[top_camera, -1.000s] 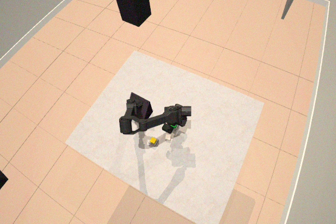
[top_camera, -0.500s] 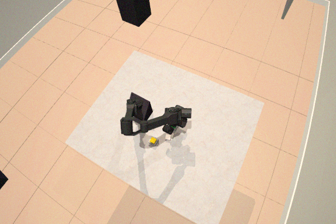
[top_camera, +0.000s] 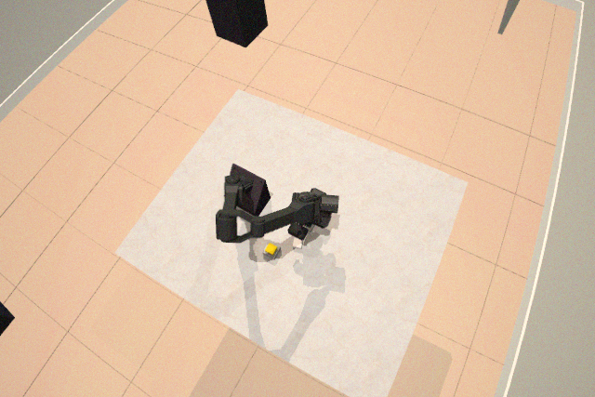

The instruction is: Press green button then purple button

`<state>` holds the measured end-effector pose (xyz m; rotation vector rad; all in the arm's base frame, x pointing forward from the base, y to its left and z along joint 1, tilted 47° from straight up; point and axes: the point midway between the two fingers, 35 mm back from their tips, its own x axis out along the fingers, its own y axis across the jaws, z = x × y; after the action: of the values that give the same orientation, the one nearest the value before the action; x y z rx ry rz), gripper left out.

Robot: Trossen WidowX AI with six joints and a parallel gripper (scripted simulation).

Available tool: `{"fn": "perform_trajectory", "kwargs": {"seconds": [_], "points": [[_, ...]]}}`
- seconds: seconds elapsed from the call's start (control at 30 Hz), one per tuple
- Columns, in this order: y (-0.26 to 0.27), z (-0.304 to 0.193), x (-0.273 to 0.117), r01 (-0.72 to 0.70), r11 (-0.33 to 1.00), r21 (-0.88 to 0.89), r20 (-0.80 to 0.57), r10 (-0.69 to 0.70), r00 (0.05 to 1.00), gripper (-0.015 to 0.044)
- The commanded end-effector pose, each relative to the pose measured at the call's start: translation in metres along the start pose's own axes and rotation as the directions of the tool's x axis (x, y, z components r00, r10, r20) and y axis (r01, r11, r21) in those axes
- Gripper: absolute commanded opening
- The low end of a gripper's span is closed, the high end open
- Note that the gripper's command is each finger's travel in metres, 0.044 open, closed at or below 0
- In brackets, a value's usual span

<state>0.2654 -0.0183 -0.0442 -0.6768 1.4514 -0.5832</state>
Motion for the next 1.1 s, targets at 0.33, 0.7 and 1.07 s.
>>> {"fn": "perform_trajectory", "kwargs": {"seconds": [0.33, 0.7, 1.07], "points": [[-0.001, -0.001, 0.001, 0.006, 1.0, -0.009, -0.001, -0.006, 1.0, 0.002], [0.001, 0.0, -0.042, 0.003, 1.0, -0.009, 0.0, -0.003, 1.0, 0.002], [0.022, -0.002, -0.095, -0.01, 1.0, -0.002, -0.003, 0.01, 1.0, 0.002]]}}
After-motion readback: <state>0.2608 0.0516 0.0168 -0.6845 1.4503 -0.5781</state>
